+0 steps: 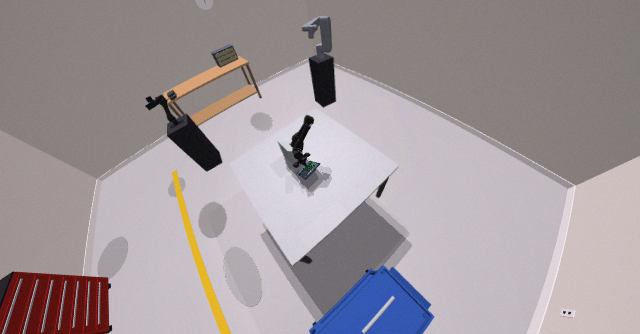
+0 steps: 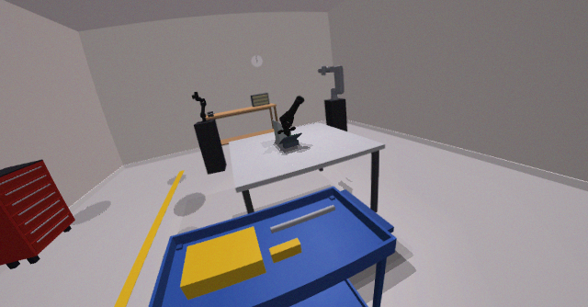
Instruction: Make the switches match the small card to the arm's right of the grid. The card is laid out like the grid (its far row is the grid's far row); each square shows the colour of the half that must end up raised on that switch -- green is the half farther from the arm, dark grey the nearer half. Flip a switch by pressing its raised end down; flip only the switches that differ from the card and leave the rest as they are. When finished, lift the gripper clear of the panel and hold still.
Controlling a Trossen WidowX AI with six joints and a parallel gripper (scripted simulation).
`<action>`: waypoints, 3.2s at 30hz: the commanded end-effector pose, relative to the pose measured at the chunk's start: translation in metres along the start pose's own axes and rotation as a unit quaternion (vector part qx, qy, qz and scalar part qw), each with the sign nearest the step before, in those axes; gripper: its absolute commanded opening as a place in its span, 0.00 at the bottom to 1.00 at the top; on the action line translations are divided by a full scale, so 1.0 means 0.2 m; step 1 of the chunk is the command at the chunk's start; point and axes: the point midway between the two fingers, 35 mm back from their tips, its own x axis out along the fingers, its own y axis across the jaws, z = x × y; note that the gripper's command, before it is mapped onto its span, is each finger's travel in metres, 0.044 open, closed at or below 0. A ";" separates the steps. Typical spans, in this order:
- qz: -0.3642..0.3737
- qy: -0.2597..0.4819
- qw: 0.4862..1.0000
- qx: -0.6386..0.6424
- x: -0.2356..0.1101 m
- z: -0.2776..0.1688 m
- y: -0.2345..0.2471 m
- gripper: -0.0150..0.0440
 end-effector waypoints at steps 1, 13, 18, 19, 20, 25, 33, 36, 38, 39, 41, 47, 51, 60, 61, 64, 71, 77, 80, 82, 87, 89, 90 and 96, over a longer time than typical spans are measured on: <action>-0.001 0.001 1.000 0.002 0.00 0.00 0.00 0.25; -0.001 0.001 1.000 0.002 0.01 0.00 0.00 0.25; -0.001 0.001 1.000 0.002 0.02 0.00 0.00 0.25; -0.001 0.001 1.000 0.002 0.02 0.00 0.00 0.25; -0.001 0.001 1.000 0.002 0.02 0.00 0.00 0.25; -0.001 0.001 1.000 0.002 0.02 0.00 0.00 0.25; -0.004 -0.008 1.000 0.002 -0.27 -0.01 -0.01 0.25; -0.003 -0.011 1.000 0.002 -0.31 -0.02 -0.01 0.25; -0.003 -0.011 1.000 0.002 -0.31 -0.02 -0.01 0.25; -0.003 -0.011 1.000 0.002 -0.31 -0.02 -0.01 0.25; -0.003 -0.011 1.000 0.002 -0.31 -0.02 -0.01 0.25; -0.003 -0.011 1.000 0.001 -0.31 -0.02 -0.13 0.25; -0.004 -0.004 1.000 0.002 -0.22 -0.01 -0.13 0.25; -0.002 0.001 1.000 0.001 -0.13 -0.01 -0.12 0.25; -0.002 0.001 1.000 0.001 -0.12 -0.01 -0.12 0.25; -0.001 0.001 1.000 0.001 -0.08 -0.01 -0.12 0.25; -0.002 0.001 1.000 0.001 -0.05 0.00 -0.12 0.25; -0.001 0.001 1.000 0.001 -0.01 0.00 -0.12 0.25; -0.001 0.001 1.000 0.001 -0.01 0.00 -0.12 0.25; -0.001 0.001 1.000 0.001 -0.01 0.00 -0.12 0.25; -0.001 0.001 1.000 0.001 -0.01 0.00 -0.12 0.25; -0.001 0.001 1.000 0.001 -0.01 0.00 -0.12 0.25; -0.001 0.001 1.000 0.001 -0.01 0.00 -0.12 0.25; -0.001 0.001 1.000 0.001 -0.01 0.00 -0.12 0.25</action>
